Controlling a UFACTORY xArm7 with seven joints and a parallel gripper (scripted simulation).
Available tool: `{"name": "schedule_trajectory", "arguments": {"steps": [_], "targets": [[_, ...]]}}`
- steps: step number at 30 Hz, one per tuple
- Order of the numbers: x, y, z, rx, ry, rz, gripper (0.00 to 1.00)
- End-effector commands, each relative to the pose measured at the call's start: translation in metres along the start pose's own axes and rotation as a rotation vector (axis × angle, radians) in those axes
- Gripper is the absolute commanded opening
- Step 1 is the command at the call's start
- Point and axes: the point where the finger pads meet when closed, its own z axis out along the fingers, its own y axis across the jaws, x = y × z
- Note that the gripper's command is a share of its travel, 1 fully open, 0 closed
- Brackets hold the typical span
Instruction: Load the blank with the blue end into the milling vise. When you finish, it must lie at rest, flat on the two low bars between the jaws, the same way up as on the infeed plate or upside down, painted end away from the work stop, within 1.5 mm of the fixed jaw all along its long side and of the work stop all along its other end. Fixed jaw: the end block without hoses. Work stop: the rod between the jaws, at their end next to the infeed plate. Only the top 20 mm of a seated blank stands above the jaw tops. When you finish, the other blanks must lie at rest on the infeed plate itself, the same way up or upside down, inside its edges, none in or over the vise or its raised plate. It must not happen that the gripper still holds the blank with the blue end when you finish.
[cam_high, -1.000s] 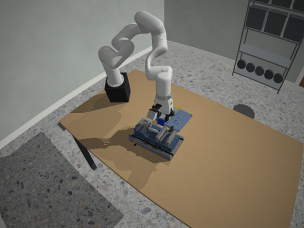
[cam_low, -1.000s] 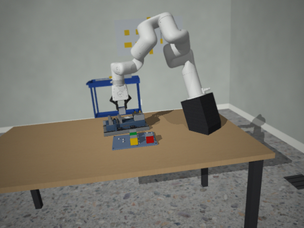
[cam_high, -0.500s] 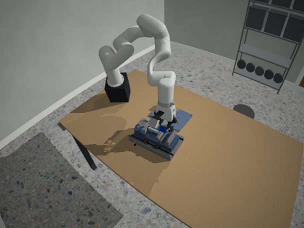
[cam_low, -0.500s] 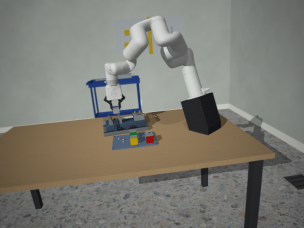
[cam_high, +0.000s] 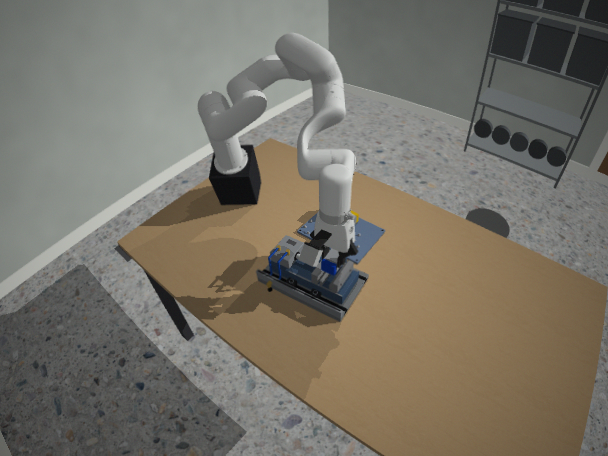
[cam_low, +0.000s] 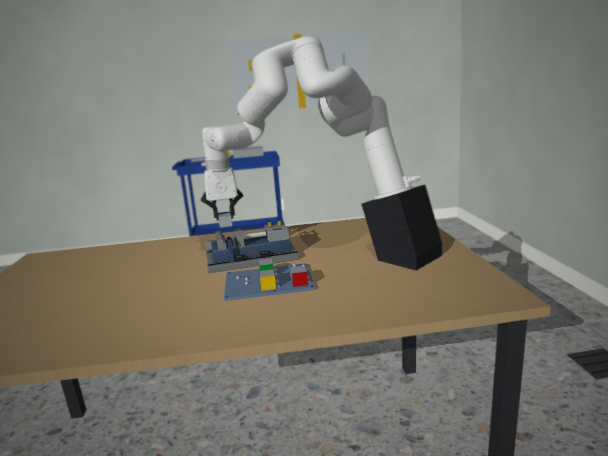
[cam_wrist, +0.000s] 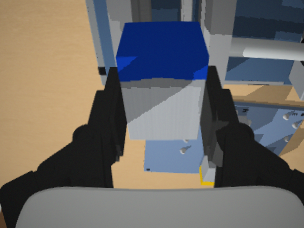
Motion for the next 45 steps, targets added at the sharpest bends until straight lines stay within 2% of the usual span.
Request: {"name": "schedule_trajectory", "arguments": {"steps": [1,45], "targets": [[0.007,-0.008,-0.001,0.003,0.0,0.0,0.0],[-0.005,0.003,-0.001,0.003,0.001,0.0,0.0]]}}
